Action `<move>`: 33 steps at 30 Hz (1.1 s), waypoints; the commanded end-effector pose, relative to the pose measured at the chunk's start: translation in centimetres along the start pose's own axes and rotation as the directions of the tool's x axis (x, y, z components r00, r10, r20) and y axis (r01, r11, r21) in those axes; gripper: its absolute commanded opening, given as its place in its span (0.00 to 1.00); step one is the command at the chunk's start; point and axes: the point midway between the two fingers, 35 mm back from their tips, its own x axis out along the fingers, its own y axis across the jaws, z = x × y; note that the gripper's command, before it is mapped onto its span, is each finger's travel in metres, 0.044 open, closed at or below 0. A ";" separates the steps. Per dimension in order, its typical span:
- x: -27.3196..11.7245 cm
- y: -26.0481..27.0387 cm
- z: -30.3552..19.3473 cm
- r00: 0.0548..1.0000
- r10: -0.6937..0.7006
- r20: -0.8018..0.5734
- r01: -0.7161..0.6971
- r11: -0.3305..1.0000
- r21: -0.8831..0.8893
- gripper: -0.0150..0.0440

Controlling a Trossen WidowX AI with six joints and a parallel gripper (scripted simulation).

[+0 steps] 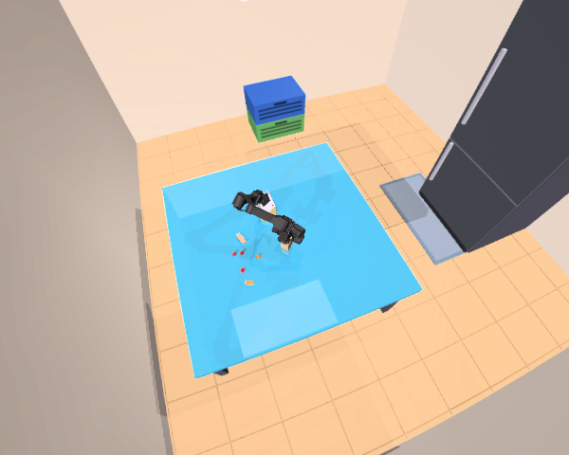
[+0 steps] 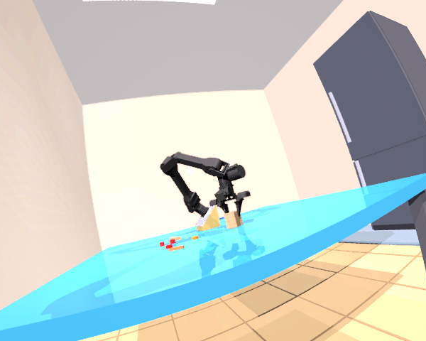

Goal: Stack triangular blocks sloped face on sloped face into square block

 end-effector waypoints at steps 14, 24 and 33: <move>-0.2 0.1 0.2 1.000 0.002 0.002 -0.002 1.000 -0.006 0.25; -0.1 0.0 0.1 1.000 -0.002 0.000 0.002 1.000 -0.003 0.65; -0.1 0.0 0.1 1.000 -0.002 0.000 0.002 1.000 -0.003 1.00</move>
